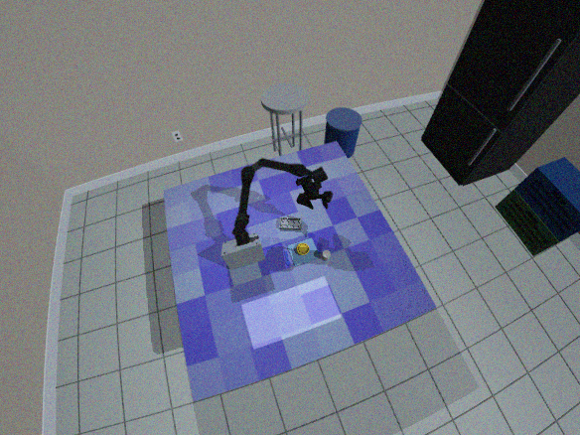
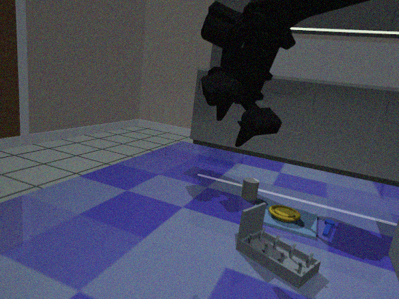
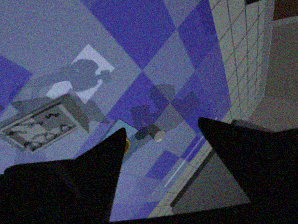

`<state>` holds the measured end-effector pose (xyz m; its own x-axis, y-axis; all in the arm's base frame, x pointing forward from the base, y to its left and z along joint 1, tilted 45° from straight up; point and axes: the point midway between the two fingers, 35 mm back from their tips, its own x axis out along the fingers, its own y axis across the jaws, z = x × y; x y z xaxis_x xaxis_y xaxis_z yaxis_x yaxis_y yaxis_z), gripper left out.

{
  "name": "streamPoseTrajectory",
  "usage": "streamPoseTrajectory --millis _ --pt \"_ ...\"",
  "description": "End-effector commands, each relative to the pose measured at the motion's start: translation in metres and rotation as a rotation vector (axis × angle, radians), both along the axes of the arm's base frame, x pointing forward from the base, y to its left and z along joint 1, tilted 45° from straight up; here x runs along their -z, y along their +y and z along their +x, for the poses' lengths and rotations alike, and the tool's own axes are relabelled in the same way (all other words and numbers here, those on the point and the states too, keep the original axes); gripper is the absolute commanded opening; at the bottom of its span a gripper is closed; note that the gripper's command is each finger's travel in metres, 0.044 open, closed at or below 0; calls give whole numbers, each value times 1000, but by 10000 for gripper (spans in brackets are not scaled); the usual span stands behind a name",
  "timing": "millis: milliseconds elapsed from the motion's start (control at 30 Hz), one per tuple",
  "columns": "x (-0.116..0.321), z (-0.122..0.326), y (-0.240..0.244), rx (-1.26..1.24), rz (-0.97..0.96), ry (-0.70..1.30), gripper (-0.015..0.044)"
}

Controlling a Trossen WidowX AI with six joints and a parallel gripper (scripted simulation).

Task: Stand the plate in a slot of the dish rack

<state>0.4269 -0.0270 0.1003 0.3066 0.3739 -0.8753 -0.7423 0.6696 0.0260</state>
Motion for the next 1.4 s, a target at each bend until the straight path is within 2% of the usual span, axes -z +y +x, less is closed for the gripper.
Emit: streamPoseTrajectory --millis 0,533,967,1200,1367 --pt "21 -13 -15 76 61 113 400" --pt "78 -66 -61 348 268 463 400" --pt "106 -110 -83 570 469 738 400" --pt "109 -110 -82 573 472 741 400" --pt "158 -110 -28 574 472 740 400"
